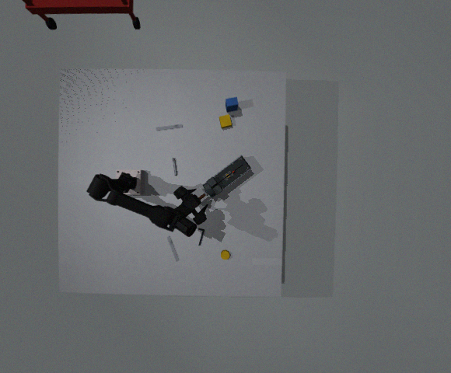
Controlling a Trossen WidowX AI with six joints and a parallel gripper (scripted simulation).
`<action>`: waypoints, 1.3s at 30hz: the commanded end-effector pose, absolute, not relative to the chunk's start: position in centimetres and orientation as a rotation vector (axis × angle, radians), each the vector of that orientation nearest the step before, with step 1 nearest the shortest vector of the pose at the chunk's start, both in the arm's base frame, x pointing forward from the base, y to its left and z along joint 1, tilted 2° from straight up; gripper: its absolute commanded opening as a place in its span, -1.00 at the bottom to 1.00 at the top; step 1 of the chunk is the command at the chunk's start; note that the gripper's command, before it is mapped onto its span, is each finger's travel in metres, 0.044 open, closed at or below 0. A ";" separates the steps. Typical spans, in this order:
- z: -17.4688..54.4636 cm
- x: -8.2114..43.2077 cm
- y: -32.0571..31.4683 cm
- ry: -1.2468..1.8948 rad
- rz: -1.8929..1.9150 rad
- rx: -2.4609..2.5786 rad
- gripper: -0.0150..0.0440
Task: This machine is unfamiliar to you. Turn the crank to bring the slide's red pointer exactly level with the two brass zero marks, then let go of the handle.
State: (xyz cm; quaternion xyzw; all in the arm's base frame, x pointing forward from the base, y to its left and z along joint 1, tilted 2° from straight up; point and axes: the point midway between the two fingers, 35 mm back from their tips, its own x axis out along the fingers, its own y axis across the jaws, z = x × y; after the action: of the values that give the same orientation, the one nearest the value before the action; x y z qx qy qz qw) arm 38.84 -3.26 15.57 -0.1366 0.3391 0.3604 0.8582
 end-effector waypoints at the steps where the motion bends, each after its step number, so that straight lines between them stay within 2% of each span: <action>1: 16.8 39.0 -2.6 0.738 0.734 -0.285 1.00; 11: 16.3 42.4 1.6 0.839 0.507 -0.259 1.00; 22: 17.8 45.6 6.8 0.776 0.221 -0.152 1.00; 26: 17.5 45.8 7.2 0.767 0.205 -0.142 1.00; 34: 12.1 45.9 7.5 0.767 0.205 -0.142 1.00; 39: 12.0 45.9 7.5 0.767 0.205 -0.142 1.00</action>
State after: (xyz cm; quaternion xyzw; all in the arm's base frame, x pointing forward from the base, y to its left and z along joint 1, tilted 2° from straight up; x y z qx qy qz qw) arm 45.79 7.44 12.31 -0.0711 0.3781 0.1029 0.9173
